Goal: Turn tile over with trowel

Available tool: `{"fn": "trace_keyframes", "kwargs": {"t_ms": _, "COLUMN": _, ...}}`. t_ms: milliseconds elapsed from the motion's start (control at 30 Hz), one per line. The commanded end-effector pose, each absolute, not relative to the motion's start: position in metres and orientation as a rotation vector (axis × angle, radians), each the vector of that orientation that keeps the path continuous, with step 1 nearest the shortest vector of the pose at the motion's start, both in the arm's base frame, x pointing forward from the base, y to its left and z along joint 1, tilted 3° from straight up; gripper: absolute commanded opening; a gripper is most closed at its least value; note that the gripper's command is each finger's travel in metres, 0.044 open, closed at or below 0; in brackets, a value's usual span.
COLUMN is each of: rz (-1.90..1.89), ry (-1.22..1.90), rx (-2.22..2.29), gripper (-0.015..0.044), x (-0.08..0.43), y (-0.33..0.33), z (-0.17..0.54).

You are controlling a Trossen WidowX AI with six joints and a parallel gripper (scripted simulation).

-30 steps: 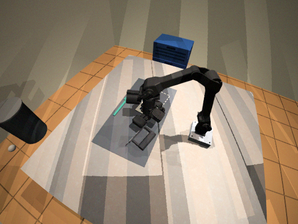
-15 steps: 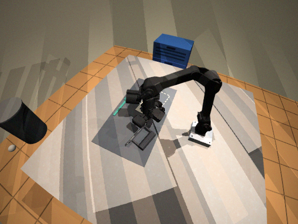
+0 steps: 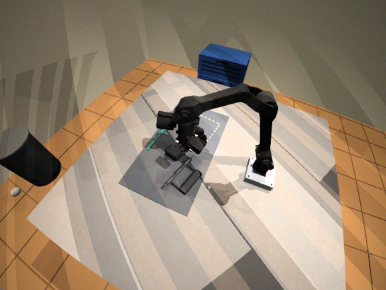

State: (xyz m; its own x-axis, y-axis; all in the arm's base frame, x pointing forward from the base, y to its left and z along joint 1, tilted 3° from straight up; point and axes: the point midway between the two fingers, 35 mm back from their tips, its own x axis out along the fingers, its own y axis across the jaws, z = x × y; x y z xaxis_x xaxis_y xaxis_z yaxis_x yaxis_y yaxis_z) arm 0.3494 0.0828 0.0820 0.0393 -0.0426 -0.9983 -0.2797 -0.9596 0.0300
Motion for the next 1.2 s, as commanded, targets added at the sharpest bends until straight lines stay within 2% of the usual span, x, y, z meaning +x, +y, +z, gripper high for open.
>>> {"fn": "trace_keyframes", "kwargs": {"t_ms": 0, "rz": 2.043, "ry": 0.339, "rx": -2.134, "gripper": 0.01, "x": 0.359, "y": 0.079, "z": 0.08}}
{"fn": "trace_keyframes", "kwargs": {"t_ms": 467, "rz": 2.04, "ry": 0.339, "rx": -2.137, "gripper": 0.01, "x": 0.387, "y": 0.07, "z": 0.067}}
{"fn": "trace_keyframes", "kwargs": {"t_ms": 967, "rz": 2.037, "ry": 0.345, "rx": -2.132, "gripper": 0.01, "x": 0.376, "y": 0.074, "z": 0.099}}
{"fn": "trace_keyframes", "kwargs": {"t_ms": 1167, "rz": 1.924, "ry": 0.511, "rx": -2.022, "gripper": 0.01, "x": 0.372, "y": 0.076, "z": 0.099}}
